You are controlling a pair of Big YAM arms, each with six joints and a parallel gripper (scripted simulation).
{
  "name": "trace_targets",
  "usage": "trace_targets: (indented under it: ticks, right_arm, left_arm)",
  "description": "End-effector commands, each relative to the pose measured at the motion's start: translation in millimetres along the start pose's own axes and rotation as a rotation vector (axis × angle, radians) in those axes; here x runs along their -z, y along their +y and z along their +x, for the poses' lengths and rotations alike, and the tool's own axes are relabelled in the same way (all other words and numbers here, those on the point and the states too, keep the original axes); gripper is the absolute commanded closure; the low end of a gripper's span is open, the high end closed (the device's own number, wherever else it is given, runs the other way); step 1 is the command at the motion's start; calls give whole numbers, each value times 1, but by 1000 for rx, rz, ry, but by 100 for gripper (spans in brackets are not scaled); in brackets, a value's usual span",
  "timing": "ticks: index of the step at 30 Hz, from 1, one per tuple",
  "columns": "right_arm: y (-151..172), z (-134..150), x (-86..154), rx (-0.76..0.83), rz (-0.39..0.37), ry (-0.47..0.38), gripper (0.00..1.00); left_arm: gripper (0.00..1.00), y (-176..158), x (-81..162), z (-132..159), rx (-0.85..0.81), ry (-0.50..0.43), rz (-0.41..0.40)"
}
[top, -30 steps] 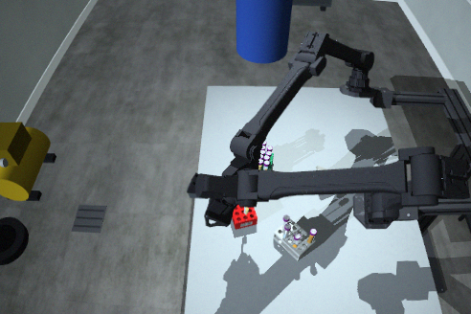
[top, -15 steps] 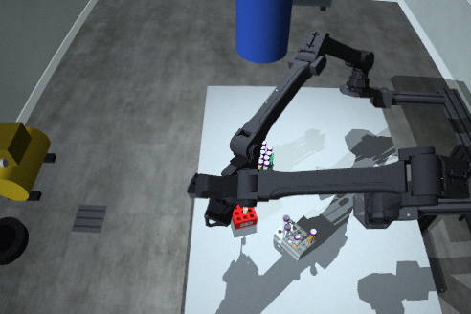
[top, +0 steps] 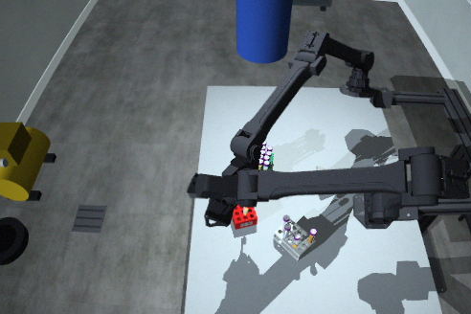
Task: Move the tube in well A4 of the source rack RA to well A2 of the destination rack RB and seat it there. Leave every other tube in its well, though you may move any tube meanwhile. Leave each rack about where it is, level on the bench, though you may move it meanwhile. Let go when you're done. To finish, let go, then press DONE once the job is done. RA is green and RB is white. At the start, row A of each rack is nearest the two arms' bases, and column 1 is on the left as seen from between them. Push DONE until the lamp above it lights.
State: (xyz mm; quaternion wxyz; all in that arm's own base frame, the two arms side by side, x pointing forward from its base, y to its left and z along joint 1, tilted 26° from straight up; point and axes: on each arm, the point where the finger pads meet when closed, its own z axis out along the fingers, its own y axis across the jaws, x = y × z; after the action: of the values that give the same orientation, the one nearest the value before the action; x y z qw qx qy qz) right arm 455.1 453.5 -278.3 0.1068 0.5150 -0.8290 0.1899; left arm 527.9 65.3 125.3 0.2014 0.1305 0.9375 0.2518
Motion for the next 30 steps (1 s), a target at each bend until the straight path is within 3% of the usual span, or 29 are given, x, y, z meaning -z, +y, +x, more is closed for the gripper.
trace_targets:
  ticks: [1, 30]
  right_arm:
    - [-9, -5, -12, -9, -1, -8, 100]
    - [-6, 1, -26, -4, -3, 7, 100]
  left_arm:
    - [70, 8, 8, -15, 13, -31, -11]
    - [70, 8, 8, -15, 13, -31, -11]
